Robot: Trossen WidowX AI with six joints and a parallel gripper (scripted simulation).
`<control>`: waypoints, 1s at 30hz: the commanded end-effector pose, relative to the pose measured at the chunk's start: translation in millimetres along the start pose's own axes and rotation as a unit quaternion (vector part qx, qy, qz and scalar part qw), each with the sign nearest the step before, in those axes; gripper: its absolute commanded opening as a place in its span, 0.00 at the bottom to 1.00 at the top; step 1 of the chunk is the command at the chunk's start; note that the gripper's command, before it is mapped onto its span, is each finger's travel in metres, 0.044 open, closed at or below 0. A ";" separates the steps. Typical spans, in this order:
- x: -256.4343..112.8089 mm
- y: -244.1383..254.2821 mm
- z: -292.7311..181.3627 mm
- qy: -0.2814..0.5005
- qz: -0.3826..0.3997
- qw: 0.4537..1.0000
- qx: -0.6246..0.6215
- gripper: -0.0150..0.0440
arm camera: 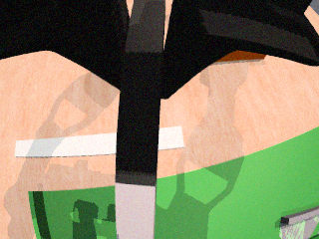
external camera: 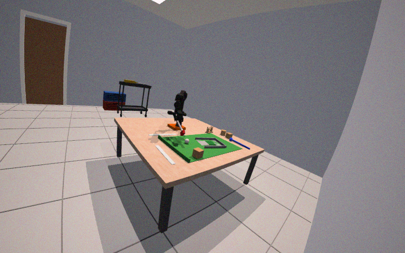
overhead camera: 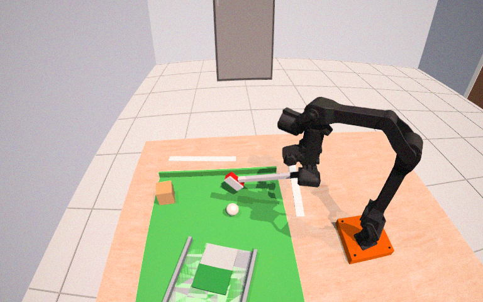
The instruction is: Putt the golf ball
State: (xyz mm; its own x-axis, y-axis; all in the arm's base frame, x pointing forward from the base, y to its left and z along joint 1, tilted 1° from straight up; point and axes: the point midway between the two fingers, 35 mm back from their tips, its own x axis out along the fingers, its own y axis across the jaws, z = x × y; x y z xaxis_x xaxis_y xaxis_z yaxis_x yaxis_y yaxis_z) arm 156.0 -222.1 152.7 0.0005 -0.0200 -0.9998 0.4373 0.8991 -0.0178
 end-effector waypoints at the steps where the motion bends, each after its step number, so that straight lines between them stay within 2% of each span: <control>1: -1.3 -2.9 -0.7 -0.002 -0.002 1.000 0.011 0.25; 13: 35.6 -2.8 -0.4 -0.002 -0.002 1.000 0.011 0.25; 30: 57.7 -2.8 -0.2 -0.002 -0.002 1.000 0.011 0.25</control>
State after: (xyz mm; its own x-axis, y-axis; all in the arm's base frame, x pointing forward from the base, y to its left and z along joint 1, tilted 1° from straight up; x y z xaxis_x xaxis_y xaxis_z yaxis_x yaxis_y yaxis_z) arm 155.0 -226.1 101.1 0.0046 -0.0265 -0.9996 0.4530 0.8913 -0.0215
